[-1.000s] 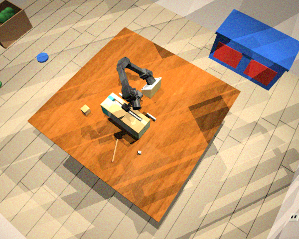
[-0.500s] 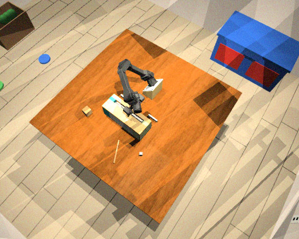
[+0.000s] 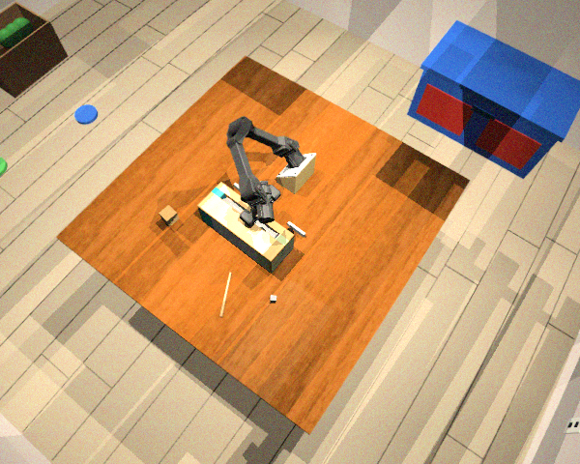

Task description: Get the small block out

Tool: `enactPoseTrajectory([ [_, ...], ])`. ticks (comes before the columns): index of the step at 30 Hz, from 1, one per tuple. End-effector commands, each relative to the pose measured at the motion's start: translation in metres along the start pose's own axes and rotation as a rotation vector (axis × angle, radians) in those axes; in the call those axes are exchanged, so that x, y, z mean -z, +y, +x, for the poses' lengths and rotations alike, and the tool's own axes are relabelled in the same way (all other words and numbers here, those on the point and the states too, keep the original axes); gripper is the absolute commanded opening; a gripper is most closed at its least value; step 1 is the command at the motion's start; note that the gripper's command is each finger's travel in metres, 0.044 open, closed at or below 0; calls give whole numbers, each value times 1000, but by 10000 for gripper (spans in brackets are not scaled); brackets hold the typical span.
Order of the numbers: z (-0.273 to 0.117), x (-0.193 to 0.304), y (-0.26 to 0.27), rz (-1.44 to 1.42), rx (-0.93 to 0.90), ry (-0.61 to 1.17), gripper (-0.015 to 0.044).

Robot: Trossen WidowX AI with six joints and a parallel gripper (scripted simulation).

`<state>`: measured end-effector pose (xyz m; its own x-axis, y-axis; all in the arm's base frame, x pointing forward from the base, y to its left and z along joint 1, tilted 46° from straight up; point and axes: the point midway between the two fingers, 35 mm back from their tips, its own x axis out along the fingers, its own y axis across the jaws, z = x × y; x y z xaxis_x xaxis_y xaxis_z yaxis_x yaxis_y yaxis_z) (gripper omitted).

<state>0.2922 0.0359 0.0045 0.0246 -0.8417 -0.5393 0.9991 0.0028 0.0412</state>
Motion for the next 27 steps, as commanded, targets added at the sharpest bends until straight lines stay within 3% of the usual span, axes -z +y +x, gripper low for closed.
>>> enactPoseTrajectory([
  [1, -1, 0, 0, 0, -1, 0, 400],
  [27, 9, -43, 1, 0, 0, -2, 400],
])
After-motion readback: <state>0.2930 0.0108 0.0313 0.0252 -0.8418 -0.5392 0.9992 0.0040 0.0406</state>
